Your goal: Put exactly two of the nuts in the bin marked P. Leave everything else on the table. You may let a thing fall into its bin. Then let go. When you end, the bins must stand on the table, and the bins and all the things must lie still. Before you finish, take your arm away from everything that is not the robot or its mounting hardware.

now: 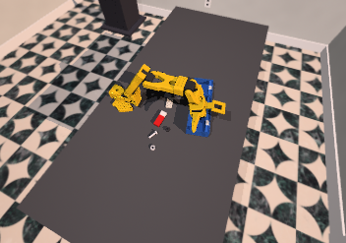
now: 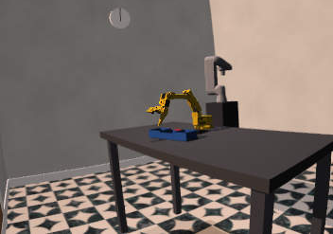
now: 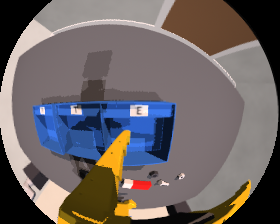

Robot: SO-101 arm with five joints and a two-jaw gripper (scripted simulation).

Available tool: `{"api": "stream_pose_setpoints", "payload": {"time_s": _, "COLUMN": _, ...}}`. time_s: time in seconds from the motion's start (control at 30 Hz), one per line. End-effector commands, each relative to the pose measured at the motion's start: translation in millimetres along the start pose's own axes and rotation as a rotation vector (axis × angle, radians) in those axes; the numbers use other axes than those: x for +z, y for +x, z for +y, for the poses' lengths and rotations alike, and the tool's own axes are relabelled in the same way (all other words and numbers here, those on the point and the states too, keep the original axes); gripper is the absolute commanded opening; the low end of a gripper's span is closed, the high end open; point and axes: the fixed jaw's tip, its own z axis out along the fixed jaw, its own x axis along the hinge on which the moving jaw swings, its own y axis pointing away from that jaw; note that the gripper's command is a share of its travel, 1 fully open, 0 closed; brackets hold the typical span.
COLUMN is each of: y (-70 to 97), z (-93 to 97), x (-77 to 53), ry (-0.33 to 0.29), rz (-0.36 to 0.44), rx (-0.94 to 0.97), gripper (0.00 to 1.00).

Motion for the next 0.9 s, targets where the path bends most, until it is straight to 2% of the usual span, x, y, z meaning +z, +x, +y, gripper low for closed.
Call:
{"api": "stream_pose_setpoints", "payload": {"time_s": 0.0, "y": -10.1, "z": 1.4, "x": -10.2, "ry": 0.003, "rz": -0.053, "rx": -0.015, "gripper": 1.0}}
{"api": "stream_pose_setpoints", "payload": {"time_s": 0.13, "y": -10.4, "z": 6.0, "x": -10.0, "ry": -0.004, "rz": -0.055, "rx": -0.011, "gripper": 1.0}}
{"api": "stream_pose_setpoints", "payload": {"time_s": 0.37, "y": -10.9, "z": 32.3, "x": -9.2, "ry": -0.041, "rz": -0.063, "rx": 0.01, "gripper": 1.0}}
{"api": "stream_pose_setpoints", "payload": {"time_s": 0.43, "y": -10.9, "z": 32.3, "x": -9.2, "ry": -0.041, "rz": -0.063, "rx": 0.01, "gripper": 1.0}}
{"api": "stream_pose_setpoints", "payload": {"time_s": 0.7, "y": -7.6, "z": 70.0, "x": -9.6, "ry": -0.096, "rz": -0.069, "rx": 0.041, "gripper": 1.0}}
{"api": "stream_pose_setpoints", "payload": {"time_s": 0.87, "y": -5.7, "z": 81.7, "x": -10.1, "ry": -0.114, "rz": -0.069, "rx": 0.051, "gripper": 1.0}}
